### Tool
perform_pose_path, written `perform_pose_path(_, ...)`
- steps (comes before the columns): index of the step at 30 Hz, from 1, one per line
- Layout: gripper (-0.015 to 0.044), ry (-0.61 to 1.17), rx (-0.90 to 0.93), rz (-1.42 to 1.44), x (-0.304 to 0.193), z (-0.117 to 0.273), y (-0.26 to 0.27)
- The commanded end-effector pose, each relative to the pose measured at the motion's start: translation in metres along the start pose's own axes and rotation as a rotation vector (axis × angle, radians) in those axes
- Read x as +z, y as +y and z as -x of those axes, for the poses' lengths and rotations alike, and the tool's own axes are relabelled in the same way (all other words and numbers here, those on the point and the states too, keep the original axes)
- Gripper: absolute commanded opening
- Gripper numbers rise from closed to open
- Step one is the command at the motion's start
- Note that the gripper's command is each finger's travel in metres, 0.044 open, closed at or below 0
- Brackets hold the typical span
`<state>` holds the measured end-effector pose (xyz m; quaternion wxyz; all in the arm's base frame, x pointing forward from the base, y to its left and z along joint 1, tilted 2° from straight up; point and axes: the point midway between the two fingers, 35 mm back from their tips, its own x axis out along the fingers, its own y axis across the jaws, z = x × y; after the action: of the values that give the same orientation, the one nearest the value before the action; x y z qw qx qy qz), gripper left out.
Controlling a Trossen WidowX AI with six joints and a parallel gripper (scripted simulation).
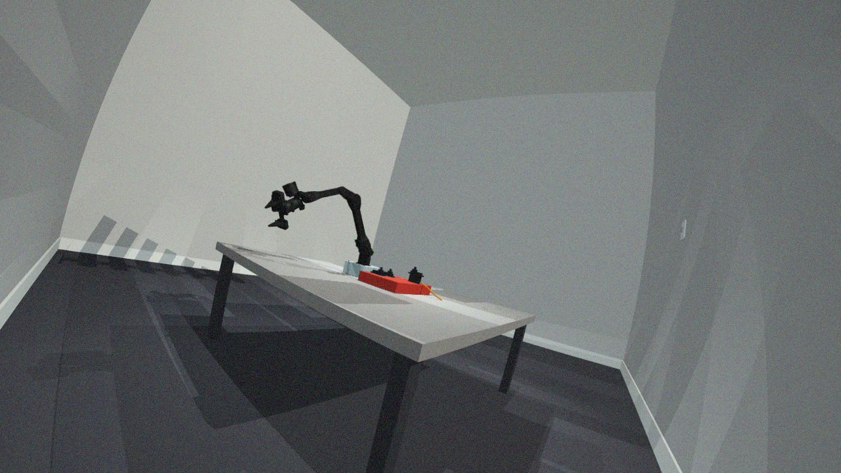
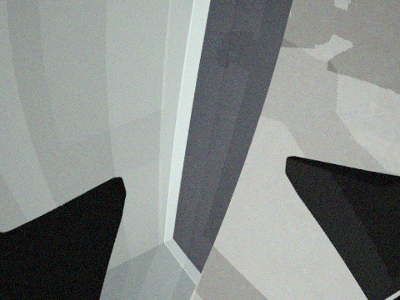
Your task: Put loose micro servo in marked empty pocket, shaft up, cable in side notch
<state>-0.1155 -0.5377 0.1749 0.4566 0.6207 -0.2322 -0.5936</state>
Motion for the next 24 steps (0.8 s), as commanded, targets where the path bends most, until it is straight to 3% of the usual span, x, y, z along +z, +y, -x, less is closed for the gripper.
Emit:
perform_pose_path(1, 0.0440, 0.002, -0.012, 0.037, -0.006, -0.001, 0.000)
perform_pose_path(24, 0.0440, 0.175, -0.036, 0.417, -0.109, -0.021, 0.018)
